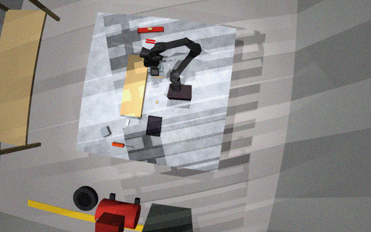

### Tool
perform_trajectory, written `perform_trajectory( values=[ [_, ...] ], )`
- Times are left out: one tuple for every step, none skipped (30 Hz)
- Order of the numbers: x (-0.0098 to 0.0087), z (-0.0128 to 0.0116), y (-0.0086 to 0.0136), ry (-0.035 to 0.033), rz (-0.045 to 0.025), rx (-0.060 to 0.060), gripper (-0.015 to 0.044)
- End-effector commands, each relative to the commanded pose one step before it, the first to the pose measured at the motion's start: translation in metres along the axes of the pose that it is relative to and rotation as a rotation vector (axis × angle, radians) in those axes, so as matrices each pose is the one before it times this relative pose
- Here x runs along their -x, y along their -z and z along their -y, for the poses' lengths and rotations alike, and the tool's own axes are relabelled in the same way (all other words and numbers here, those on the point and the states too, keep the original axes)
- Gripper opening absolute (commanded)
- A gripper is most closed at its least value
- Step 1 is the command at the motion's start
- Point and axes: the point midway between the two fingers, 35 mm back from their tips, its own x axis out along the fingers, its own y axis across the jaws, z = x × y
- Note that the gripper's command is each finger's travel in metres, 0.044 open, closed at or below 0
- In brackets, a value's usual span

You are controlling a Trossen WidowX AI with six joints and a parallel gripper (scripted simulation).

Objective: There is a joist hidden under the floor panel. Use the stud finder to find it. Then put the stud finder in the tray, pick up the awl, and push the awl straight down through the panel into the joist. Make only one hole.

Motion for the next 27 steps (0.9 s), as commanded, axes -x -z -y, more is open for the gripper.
perform_trajectory(
  values=[
    [0.01566, 0.00197, -0.00395, 0.01225, 0.00755, -0.0004, 0.0],
    [0.00342, 0.00039, -0.00042, 0.00277, 0.00111, 0.0008, 0.0],
    [0.00343, 0.00045, -0.0004, 0.00301, 0.00132, 0.0008, 0.0],
    [0.00343, 0.00051, -0.00037, 0.00324, 0.00153, 0.0009, 0.0],
    [0.00344, 0.00058, -0.00035, 0.00347, 0.00176, 0.0009, 0.0],
    [0.00281, 0.00052, -0.00027, 0.00299, 0.0016, 0.0007, 0.0],
    [0.0017, 0.00034, -0.00016, 0.00188, 0.00105, 0.0005, 0.0],
    [0.00057, 0.00012, -0.00005, 0.00064, 0.00036, 0.0002, 0.0],
    [0.00009, 0.00034, -0.00073, 0.00016, 0.00003, -0.0008, 0.0],
    [0.00018, 0.00069, -0.00147, 0.00032, 0.00006, -0.0016, 0.0],
    [0.00025, 0.001, -0.00216, 0.00047, 0.00009, -0.0024, 0.0],
    [0.00031, 0.00131, -0.00285, 0.00064, 0.00012, -0.0032, 0.0],
    [0.00034, 0.00161, -0.00356, 0.00081, 0.00015, -0.0039, 0.0],
    [0.00033, 0.00186, -0.00421, 0.00097, 0.00018, -0.0046, 0.0],
    [0.00027, 0.00195, -0.00452, 0.00106, 0.0002, -0.0049, 0.0],
    [0.0002, 0.00194, -0.0046, 0.0011, 0.0002, -0.005, 0.0],
    [0.00011, 0.0019, -0.00463, 0.00113, 0.0002, -0.005, 0.0],
    [0.00003, 0.00186, -0.00466, 0.00116, 0.0002, -0.005, 0.0],
    [-0.00006, 0.00182, -0.00468, 0.00118, 0.0002, -0.005, 0.0],
    [-0.00014, 0.00178, -0.0047, 0.00121, 0.0002, -0.005, 0.0],
    [-0.00022, 0.00174, -0.00472, 0.00124, 0.00021, -0.005, 0.0],
    [-0.00031, 0.0017, -0.00474, 0.00127, 0.00021, -0.005, 0.0],
    [-0.0004, 0.00166, -0.00475, 0.0013, 0.00021, -0.005, 0.0],
    [-0.00048, 0.00162, -0.00476, 0.00133, 0.00021, -0.005, 0.0],
    [-0.00057, 0.00158, -0.00477, 0.00135, 0.00021, -0.0049, 0.0],
    [-0.00065, 0.00154, -0.00478, 0.00138, 0.00021, -0.0049, 0.0],
    [-0.00074, 0.00149, -0.00479, 0.00141, 0.00021, -0.0049, 0.0]
  ],
)
